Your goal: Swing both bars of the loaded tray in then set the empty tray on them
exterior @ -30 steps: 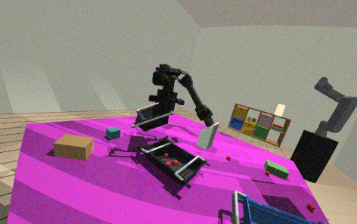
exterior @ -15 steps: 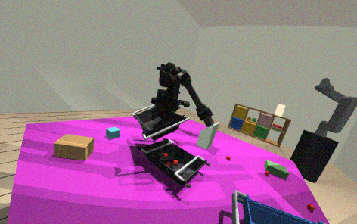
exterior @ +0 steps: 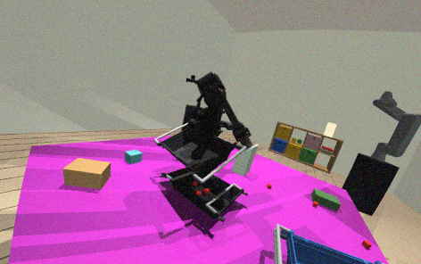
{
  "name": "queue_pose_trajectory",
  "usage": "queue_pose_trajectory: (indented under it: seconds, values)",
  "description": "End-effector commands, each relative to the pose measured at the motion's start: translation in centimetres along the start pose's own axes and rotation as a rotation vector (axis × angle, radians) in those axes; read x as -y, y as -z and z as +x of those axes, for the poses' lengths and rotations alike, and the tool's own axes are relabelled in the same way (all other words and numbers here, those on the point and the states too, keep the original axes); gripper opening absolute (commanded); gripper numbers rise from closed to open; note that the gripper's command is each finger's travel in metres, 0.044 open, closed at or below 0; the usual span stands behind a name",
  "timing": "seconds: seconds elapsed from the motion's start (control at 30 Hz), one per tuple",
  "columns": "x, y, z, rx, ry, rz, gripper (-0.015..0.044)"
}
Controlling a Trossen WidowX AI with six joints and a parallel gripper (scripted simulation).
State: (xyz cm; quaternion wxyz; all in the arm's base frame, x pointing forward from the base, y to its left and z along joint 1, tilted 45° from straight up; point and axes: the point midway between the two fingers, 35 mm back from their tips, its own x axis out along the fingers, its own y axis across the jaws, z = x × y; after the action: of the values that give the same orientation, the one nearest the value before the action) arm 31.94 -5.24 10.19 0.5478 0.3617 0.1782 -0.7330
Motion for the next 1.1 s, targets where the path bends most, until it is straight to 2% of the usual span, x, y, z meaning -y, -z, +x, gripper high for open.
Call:
queue_pose_trajectory:
  seconds: [0.0, 0.27, 1.07]
  values:
    - [-0.1, 2.4, -0.8, -0.003, -0.029, -0.077, 0.0000]
    - [0.4, 5.7, -0.7, 0.017, -0.035, -0.192, 0.0000]
    - [0.5, 5.7, -0.7, 0.017, -0.035, -0.194, 0.0000]
